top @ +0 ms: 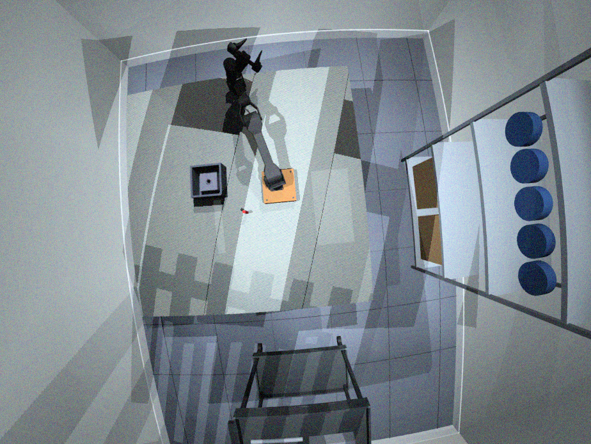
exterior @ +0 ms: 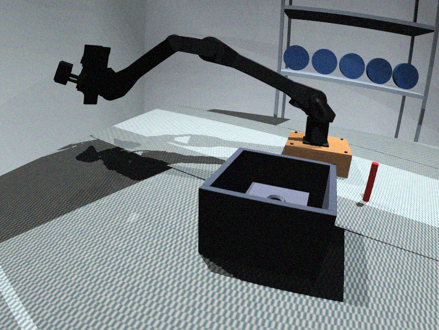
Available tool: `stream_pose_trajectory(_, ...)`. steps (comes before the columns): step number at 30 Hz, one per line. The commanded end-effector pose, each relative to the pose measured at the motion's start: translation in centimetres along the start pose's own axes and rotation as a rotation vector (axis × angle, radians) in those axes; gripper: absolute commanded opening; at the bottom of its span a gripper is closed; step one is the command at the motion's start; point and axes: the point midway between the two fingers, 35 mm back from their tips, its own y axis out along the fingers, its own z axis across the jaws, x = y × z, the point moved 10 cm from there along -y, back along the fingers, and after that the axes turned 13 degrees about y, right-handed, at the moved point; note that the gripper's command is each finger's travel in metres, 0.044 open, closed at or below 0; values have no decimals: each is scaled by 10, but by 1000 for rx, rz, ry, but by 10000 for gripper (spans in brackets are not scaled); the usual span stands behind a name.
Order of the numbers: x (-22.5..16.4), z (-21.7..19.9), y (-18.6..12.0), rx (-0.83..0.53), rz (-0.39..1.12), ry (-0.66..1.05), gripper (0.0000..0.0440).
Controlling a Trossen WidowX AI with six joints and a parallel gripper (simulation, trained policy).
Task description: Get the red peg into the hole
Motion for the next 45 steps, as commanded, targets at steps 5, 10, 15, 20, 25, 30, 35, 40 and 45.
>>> stream_pose_trajectory(5,-4,51,-70,145,216,-48,440)
stream_pose_trajectory(10,0,79,-122,235,361,-82,440)
stream_pose_trajectory(15,10,101,-177,321,508,-117,440)
stream_pose_trajectory(20,27,117,-235,403,656,-153,440)
stream_pose_trajectory(25,51,125,-296,480,807,-190,440)
stream_pose_trajectory(30,84,124,-359,551,959,-230,440)
stream_pose_trajectory(35,123,112,-419,613,1106,-276,440)
stream_pose_trajectory(40,165,90,-471,662,1245,-331,440)
stream_pose_trajectory(45,206,59,-514,694,1373,-397,440)
